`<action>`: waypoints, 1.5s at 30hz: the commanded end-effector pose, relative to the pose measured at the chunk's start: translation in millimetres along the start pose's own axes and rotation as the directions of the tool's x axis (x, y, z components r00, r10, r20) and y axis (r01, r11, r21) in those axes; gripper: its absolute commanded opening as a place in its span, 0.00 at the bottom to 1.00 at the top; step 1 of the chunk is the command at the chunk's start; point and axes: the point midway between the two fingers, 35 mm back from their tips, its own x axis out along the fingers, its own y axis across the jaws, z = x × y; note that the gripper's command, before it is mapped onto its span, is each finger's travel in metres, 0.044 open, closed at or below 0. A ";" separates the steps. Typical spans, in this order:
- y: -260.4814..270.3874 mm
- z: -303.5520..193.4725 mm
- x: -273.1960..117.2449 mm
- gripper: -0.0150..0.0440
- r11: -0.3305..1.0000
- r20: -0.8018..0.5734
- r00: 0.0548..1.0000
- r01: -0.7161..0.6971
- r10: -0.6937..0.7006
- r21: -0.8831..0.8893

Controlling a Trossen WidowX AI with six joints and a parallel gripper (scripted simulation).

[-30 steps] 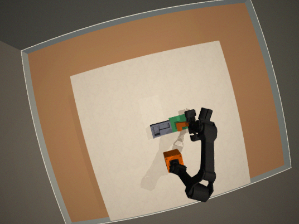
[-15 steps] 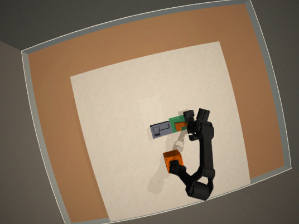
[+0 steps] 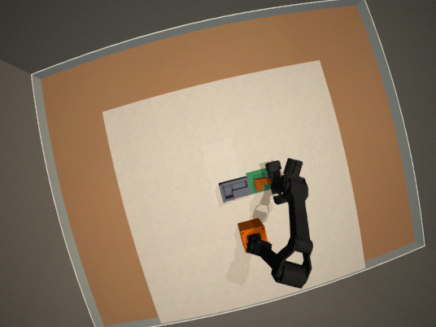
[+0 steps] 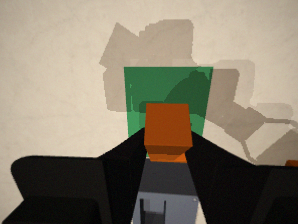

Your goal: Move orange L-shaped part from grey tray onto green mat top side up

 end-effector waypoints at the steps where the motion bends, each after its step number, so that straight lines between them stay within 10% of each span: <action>1: -3.5 -1.4 8.7 0.25 1.000 -0.003 1.000 0.014 -0.014 0.003; 30: -2.8 -1.5 16.7 0.25 1.000 -0.006 1.000 0.009 -0.009 -0.002; 45: 0.5 0.8 -35.0 0.92 1.000 -0.004 1.000 0.012 -0.012 0.001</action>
